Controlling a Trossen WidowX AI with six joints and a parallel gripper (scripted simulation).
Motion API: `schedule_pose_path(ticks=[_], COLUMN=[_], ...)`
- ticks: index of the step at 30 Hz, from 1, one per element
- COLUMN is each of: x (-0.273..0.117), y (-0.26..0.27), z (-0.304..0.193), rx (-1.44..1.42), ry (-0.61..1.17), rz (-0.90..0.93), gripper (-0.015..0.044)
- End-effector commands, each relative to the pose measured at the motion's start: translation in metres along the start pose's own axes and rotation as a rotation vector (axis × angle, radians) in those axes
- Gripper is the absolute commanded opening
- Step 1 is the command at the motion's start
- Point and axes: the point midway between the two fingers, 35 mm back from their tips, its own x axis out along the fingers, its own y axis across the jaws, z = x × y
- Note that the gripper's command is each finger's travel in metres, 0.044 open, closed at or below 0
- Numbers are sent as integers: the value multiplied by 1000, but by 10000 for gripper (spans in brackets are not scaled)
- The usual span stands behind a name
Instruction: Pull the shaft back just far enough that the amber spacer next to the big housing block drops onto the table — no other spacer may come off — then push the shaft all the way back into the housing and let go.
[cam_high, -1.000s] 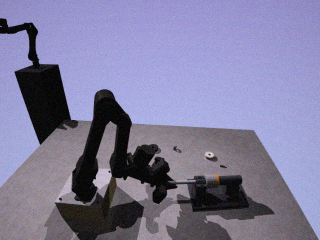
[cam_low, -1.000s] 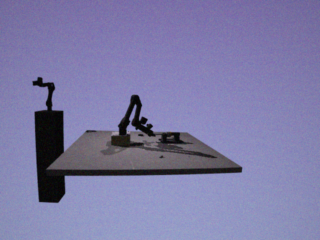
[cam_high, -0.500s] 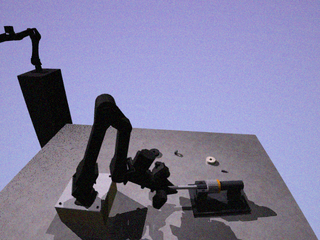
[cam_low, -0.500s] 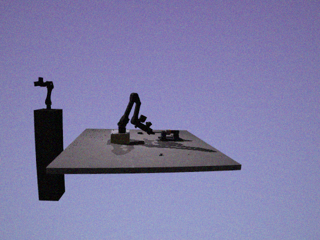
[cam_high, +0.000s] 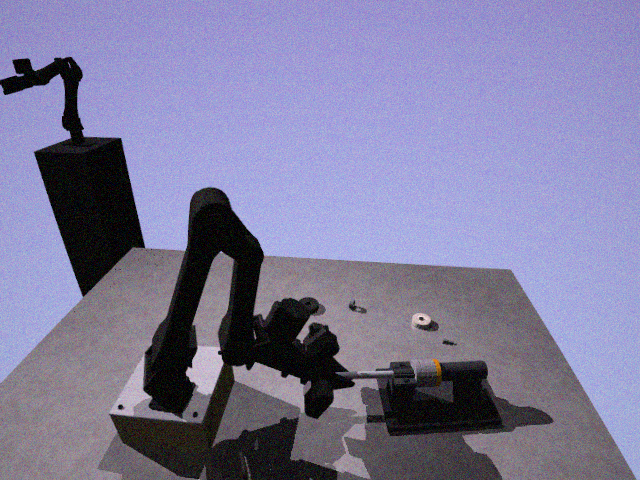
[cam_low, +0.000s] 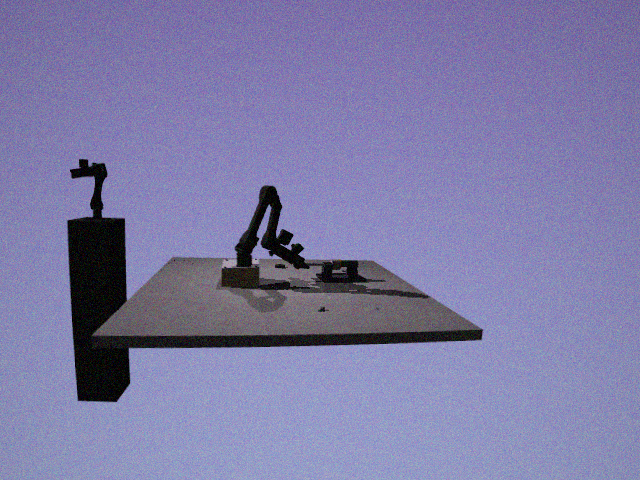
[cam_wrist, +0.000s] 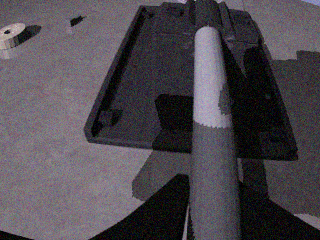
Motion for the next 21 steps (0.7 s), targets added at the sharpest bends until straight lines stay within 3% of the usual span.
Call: schedule_pose_path(ticks=[1,21], x=[-2,-3], y=[-1,-1], z=[-1,-3], rx=[3,3], ry=[3,3], rz=[-3,-3], gripper=[0,0])
